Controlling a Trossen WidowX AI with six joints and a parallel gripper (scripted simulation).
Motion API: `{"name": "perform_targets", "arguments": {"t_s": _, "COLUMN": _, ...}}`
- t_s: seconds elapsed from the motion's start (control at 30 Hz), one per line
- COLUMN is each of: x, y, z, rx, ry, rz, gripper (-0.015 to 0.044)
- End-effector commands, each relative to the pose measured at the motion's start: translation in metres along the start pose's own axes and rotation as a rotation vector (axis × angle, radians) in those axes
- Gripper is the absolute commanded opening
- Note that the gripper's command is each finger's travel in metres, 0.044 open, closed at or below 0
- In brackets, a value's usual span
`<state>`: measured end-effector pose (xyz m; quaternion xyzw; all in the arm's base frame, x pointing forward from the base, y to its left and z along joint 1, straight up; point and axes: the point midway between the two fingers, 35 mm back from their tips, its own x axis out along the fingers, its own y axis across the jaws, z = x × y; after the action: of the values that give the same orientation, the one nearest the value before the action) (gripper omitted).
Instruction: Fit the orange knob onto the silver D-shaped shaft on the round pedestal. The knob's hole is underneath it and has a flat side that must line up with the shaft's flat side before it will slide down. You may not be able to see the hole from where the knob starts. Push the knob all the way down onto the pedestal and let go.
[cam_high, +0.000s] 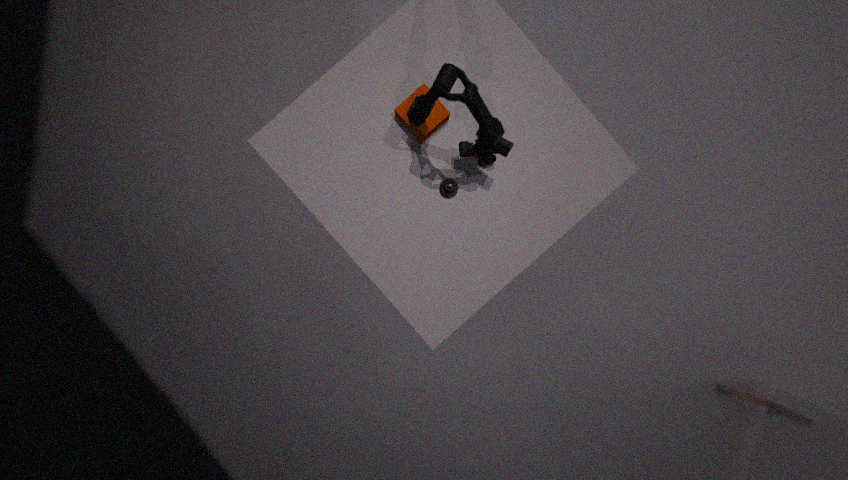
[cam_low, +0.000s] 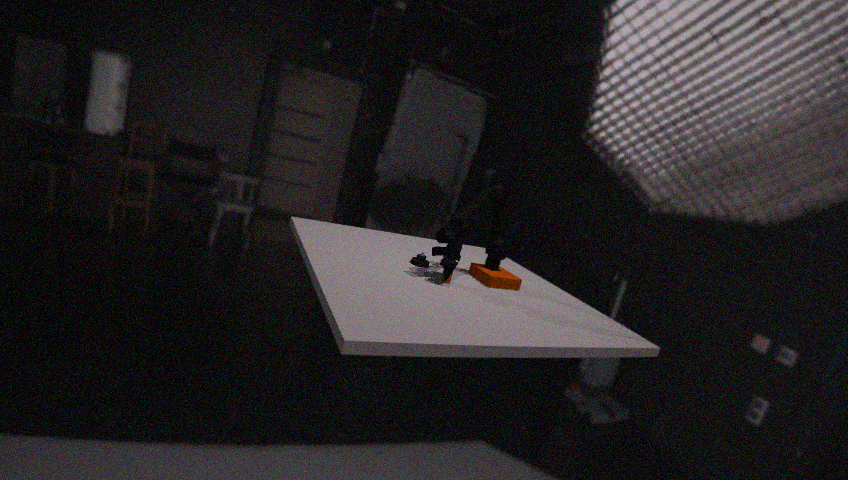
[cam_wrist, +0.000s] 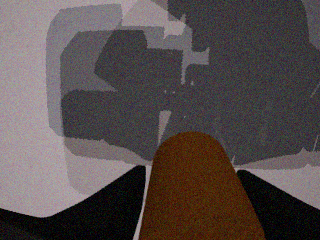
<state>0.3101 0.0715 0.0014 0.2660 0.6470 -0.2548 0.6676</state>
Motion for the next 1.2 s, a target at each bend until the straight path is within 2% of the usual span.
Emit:
{"name": "perform_targets", "arguments": {"t_s": 0.0, "x": 0.0, "y": 0.0, "z": 0.0, "rx": 0.0, "ry": 0.0, "rz": 0.0, "gripper": 0.024}}
{"name": "perform_targets", "arguments": {"t_s": 0.33, "x": 0.0, "y": 0.0, "z": 0.0, "rx": 0.0, "ry": 0.0, "rz": 0.0, "gripper": 0.024}}
{"name": "perform_targets", "arguments": {"t_s": 0.4, "x": -0.01, "y": 0.001, "z": 0.001, "rx": 0.0, "ry": 0.0, "rz": 0.0, "gripper": 0.0292}}
{"name": "perform_targets", "arguments": {"t_s": 0.53, "x": -0.069, "y": 0.002, "z": 0.001, "rx": 0.003, "ry": 0.0, "rz": -0.004, "gripper": 0.0398}}
{"name": "perform_targets", "arguments": {"t_s": 0.6, "x": -0.079, "y": 0.001, "z": 0.0, "rx": 0.004, "ry": 0.001, "rz": -0.005, "gripper": 0.044}}
{"name": "perform_targets", "arguments": {"t_s": 1.17, "x": -0.064, "y": 0.001, "z": -0.001, "rx": 0.004, "ry": 0.001, "rz": -0.005, "gripper": 0.044}}
